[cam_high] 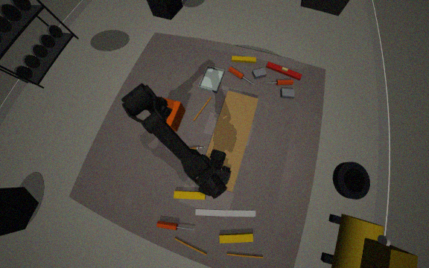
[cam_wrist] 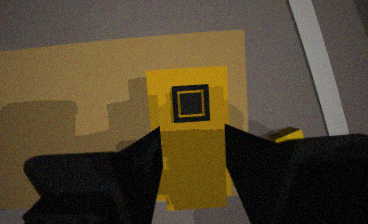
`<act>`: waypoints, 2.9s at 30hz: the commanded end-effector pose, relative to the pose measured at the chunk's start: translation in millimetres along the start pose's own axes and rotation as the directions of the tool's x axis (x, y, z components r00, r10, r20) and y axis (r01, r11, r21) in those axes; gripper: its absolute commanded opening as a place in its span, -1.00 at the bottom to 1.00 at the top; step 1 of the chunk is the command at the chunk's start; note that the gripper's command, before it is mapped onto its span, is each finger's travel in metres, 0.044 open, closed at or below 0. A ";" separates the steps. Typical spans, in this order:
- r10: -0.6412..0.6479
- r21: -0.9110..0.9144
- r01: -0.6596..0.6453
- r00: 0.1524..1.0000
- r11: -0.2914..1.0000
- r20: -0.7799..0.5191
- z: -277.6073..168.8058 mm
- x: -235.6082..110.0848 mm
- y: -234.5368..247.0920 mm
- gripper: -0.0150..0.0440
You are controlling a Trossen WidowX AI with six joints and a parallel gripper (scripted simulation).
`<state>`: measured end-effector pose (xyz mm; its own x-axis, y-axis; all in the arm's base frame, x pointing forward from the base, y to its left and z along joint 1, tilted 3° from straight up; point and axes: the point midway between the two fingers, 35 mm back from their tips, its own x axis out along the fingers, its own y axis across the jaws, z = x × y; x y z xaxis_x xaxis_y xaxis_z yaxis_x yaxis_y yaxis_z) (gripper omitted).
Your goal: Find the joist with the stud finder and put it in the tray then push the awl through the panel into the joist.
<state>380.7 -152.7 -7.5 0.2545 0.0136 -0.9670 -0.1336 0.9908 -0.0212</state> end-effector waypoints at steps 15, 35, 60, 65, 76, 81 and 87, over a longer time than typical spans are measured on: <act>0.000 -0.004 0.000 1.000 1.000 -0.001 16.9 -49.7 -2.4 -0.49; 0.042 -0.141 -0.041 0.999 0.989 0.002 46.5 -90.9 54.9 -0.49; 0.163 -0.514 -0.152 0.986 0.844 -0.024 58.0 -83.9 229.8 -0.49; 0.186 -0.580 -0.171 0.982 0.796 -0.035 51.3 -84.9 263.9 -0.49; 0.231 -0.710 -0.210 0.971 0.672 -0.069 26.5 -89.4 335.1 -0.49; 0.249 -0.762 -0.225 0.965 0.607 -0.087 11.0 -92.5 365.2 -0.49; 0.268 -0.816 -0.242 0.957 0.525 -0.111 -10.9 -97.0 399.0 -0.49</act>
<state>306.0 223.9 74.0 0.1115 0.2481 -0.9623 -0.8934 0.4490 0.0122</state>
